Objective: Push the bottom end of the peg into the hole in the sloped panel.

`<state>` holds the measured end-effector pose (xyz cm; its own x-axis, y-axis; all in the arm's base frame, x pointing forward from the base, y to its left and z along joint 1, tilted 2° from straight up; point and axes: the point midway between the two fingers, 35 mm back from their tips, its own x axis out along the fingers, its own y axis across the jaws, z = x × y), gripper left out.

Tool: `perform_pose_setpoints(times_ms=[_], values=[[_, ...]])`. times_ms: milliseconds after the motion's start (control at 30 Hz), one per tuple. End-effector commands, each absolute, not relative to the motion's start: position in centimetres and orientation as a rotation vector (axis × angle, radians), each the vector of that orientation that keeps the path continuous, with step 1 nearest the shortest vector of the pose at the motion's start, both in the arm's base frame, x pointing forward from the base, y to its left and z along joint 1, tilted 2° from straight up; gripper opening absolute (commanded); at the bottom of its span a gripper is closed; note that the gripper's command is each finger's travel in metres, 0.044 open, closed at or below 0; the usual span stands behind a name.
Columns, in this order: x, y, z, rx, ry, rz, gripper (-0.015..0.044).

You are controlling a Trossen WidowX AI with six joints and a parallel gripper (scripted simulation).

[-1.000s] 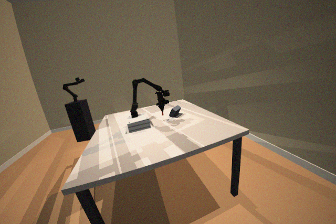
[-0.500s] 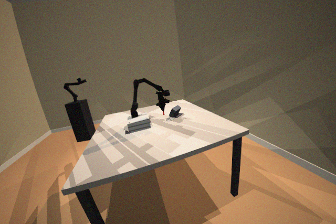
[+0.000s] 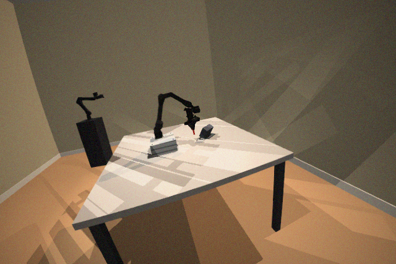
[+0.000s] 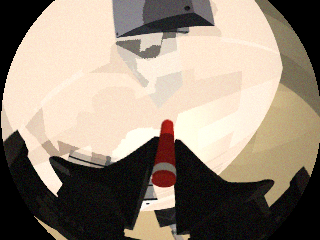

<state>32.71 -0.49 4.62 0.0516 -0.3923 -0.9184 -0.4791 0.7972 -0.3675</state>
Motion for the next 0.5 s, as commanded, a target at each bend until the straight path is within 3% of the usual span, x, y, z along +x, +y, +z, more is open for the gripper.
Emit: perform_pose_setpoints(times_ms=[0,467], values=[[33.2,0.0,4.5,-0.765,1.555,0.087,0.0000],[34.0,1.7,4.5,-0.899,1.528,0.120,0.0000]])
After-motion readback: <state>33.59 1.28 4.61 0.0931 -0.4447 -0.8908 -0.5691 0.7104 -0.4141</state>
